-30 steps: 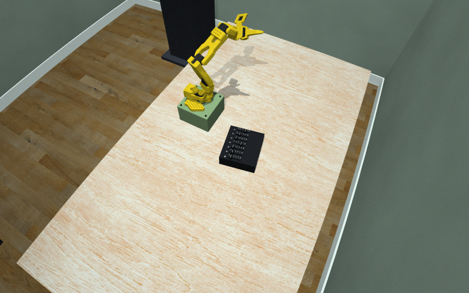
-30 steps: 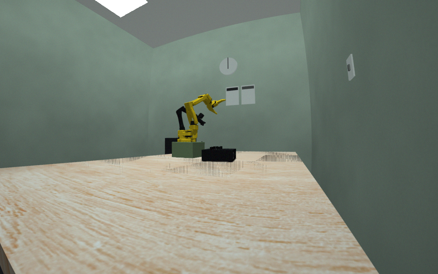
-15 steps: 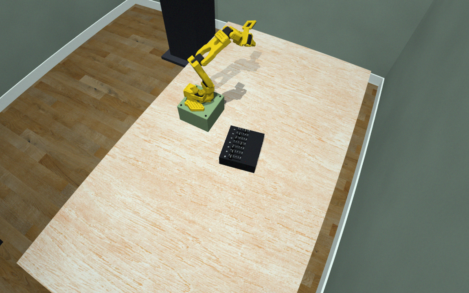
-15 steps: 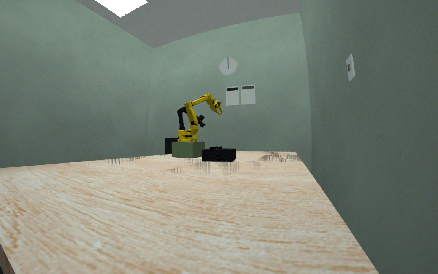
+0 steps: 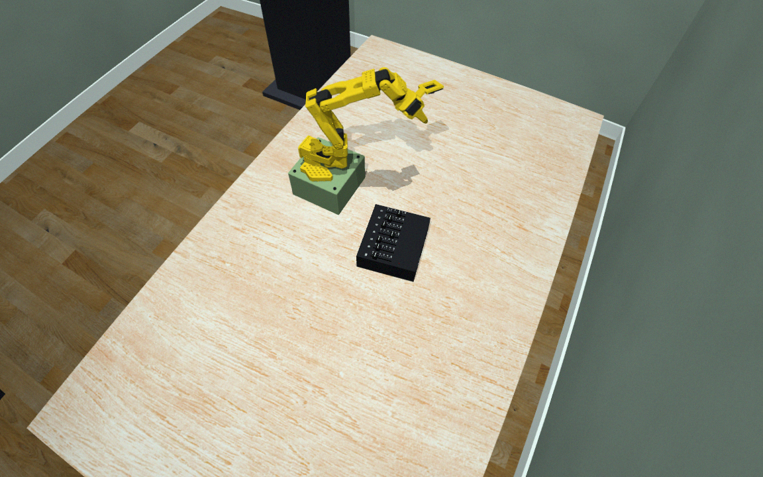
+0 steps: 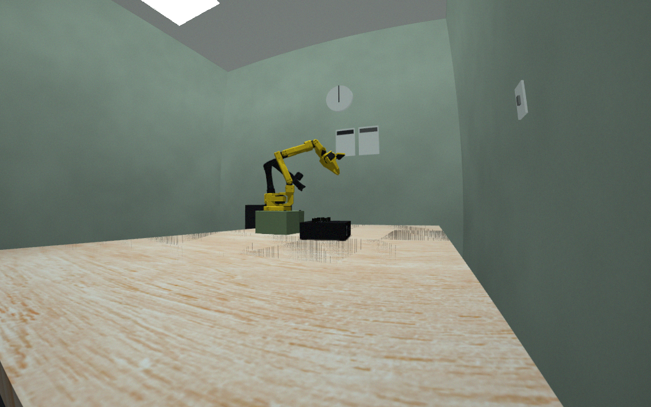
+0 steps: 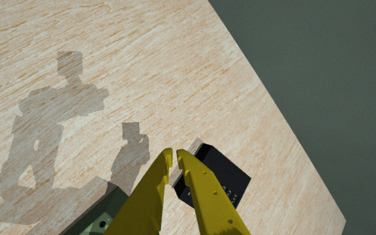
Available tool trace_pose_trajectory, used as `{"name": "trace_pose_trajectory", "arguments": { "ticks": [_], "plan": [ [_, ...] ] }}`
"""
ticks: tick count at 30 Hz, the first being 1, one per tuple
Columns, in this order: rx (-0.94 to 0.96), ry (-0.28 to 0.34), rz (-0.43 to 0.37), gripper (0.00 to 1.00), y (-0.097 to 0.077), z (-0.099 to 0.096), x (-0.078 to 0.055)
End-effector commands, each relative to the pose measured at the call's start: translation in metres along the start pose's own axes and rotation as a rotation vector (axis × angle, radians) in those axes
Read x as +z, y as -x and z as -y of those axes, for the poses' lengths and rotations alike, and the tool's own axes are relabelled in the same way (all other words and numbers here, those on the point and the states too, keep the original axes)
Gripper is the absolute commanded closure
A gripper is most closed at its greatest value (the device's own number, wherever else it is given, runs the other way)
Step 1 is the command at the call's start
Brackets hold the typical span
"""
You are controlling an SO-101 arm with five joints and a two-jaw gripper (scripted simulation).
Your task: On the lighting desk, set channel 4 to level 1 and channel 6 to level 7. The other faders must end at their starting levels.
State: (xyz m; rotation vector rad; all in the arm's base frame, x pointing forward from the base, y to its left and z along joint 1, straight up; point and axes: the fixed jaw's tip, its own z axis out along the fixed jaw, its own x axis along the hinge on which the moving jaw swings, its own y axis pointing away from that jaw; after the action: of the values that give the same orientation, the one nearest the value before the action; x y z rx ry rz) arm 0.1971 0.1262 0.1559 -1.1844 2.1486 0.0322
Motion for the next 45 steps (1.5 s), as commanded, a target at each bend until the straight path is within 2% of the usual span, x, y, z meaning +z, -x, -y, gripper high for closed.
{"name": "trace_pose_trajectory", "arguments": {
  "ticks": [1, 7, 14, 16, 20, 24, 35, 40, 45],
  "plan": [
    [0.113, -0.062, -0.075, 1.0, -0.023, 0.025, 0.003],
    [0.354, -0.164, -0.212, 1.0, -0.074, 0.061, 0.0],
    [0.581, -0.247, -0.323, 1.0, -0.122, 0.082, -0.009],
    [0.581, -0.247, -0.323, 1.0, -0.122, 0.082, -0.009],
    [0.666, -0.275, -0.361, 1.0, -0.14, 0.086, -0.014],
    [0.715, -0.291, -0.381, 1.0, -0.15, 0.088, -0.018],
    [0.735, -0.297, -0.39, 1.0, -0.154, 0.089, -0.019],
    [0.736, -0.298, -0.392, 1.0, -0.157, 0.089, -0.015],
    [0.739, -0.301, -0.397, 1.0, -0.167, 0.088, -0.005]
  ]
}}
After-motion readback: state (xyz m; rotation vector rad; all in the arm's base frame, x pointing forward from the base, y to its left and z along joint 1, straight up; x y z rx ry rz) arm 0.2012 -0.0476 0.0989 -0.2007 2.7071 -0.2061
